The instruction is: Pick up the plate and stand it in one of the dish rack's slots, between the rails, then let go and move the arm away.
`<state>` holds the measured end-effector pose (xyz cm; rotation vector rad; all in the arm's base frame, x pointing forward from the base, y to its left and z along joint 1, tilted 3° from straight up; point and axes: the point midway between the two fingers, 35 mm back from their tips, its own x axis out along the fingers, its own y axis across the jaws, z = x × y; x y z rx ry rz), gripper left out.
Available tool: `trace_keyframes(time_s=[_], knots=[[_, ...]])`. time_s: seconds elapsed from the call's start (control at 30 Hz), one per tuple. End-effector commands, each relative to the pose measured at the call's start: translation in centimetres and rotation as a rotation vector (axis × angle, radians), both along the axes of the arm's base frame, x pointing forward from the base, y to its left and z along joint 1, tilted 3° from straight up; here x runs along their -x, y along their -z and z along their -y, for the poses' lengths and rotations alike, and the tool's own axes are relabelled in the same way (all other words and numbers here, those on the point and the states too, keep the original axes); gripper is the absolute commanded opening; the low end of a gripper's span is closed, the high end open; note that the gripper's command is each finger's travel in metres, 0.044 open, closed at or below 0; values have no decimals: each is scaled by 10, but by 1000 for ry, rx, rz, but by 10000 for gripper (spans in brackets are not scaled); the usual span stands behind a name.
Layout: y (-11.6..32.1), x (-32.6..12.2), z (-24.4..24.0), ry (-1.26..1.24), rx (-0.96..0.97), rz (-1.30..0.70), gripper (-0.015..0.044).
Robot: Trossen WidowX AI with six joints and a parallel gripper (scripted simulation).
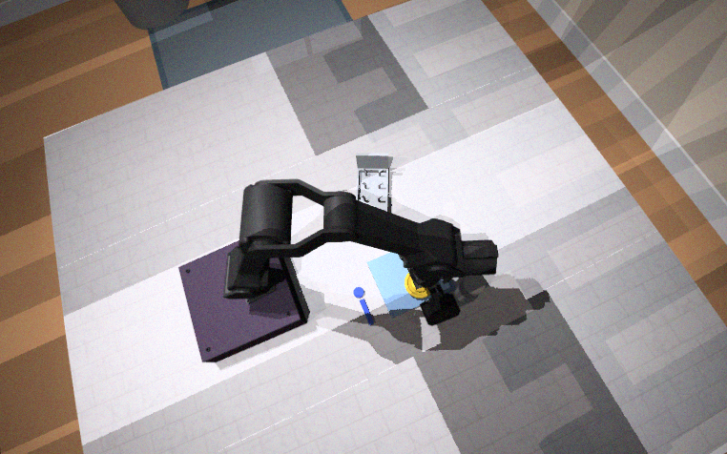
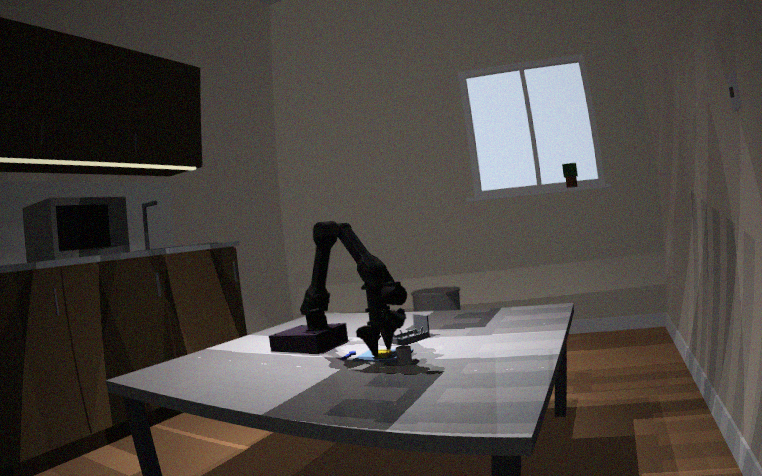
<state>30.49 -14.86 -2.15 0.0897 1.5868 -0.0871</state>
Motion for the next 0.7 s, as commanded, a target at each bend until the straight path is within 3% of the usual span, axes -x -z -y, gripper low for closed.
trace_keyframes(time_s=[0.0, 0.1, 0.17, 0.37, 0.67], knots=[[7, 2, 0, -6, 3, -5, 400], [9, 2, 0, -6, 3, -5, 400], [9, 2, 0, -6, 3, -5, 354], [9, 2, 0, -6, 3, -5, 354], [9, 2, 0, -6, 3, -5, 294]])
